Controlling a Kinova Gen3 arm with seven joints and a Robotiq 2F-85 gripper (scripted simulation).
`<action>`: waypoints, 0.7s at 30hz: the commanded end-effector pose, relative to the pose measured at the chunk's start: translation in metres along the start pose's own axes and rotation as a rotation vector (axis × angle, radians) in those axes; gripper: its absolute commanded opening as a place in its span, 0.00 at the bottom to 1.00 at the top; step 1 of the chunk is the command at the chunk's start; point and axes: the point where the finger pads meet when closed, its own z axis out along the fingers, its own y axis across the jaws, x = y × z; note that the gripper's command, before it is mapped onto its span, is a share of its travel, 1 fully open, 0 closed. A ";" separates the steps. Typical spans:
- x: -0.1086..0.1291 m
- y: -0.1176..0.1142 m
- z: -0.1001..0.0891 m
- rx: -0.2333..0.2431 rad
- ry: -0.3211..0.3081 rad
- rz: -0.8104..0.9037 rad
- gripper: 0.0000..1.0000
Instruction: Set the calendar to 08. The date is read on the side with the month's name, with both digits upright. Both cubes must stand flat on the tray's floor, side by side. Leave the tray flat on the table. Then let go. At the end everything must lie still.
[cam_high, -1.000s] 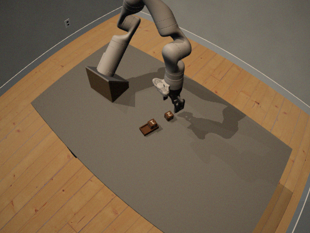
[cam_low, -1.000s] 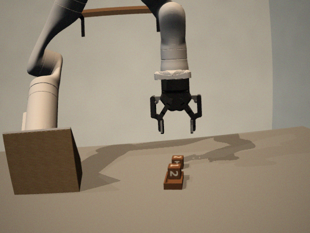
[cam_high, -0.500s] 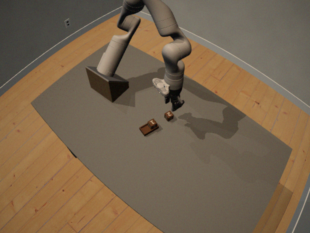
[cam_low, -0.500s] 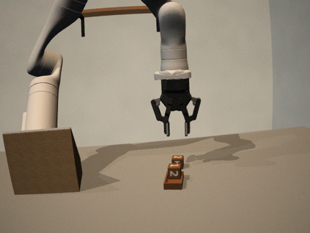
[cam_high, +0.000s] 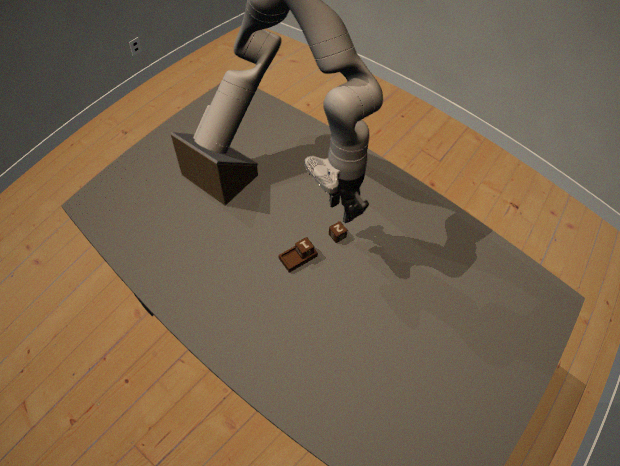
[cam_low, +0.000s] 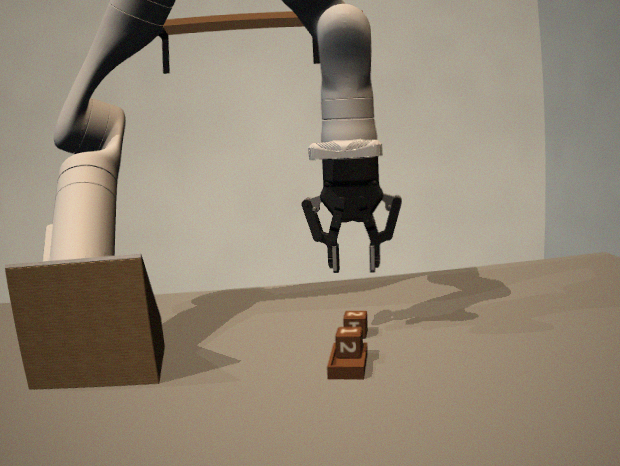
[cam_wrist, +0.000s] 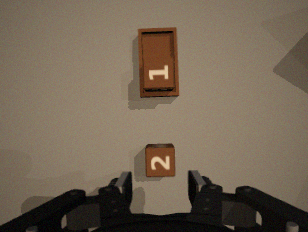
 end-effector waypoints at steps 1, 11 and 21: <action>0.000 0.000 -0.001 0.002 0.000 0.000 0.48; 0.000 0.000 0.001 0.000 0.001 0.000 0.48; 0.000 0.000 0.008 -0.001 0.002 0.001 0.48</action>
